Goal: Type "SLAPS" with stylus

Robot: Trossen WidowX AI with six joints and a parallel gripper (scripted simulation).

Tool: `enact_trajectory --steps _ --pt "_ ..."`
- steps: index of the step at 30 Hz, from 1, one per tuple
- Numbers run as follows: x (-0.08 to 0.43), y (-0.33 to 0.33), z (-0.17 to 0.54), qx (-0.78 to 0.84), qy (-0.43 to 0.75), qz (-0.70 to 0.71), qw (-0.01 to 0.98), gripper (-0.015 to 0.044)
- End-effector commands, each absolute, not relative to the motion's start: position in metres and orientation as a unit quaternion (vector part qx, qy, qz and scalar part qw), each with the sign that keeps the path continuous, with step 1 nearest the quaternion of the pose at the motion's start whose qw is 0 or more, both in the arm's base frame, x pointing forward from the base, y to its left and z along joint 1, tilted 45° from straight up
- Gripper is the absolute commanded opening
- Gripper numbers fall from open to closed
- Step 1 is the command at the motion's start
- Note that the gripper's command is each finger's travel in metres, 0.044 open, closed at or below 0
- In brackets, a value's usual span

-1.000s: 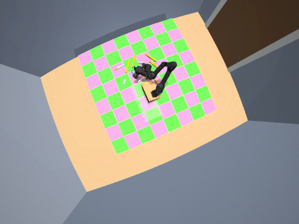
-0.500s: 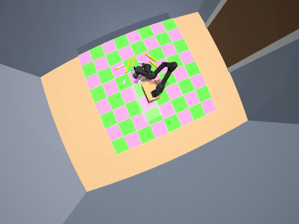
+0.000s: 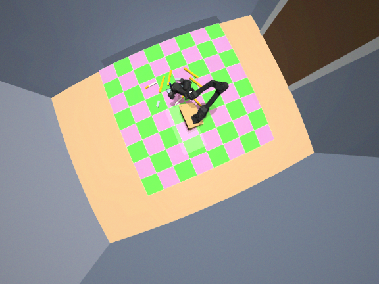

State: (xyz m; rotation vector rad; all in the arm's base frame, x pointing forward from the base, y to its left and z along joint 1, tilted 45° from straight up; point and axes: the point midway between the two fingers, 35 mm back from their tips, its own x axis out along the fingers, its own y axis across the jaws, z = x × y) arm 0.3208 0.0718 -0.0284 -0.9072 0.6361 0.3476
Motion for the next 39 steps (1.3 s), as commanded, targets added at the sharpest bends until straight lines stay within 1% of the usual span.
enact_trajectory --steps 1,2,4,5,26,39 --pt "0.321 0.072 -0.029 -0.429 0.3 0.165 0.836 0.0071" --pt "0.321 0.072 -0.029 -0.429 0.3 0.165 0.836 0.0065" --pt "0.321 0.071 -0.028 -0.429 0.3 0.164 0.836 0.0012" --pt "0.32 0.07 -0.026 -0.429 0.3 0.164 0.836 0.0" --pt "0.305 0.034 0.013 -0.43 0.298 0.161 0.837 0.0" --pt "0.306 0.019 0.0 -0.43 0.298 0.161 0.837 0.0"
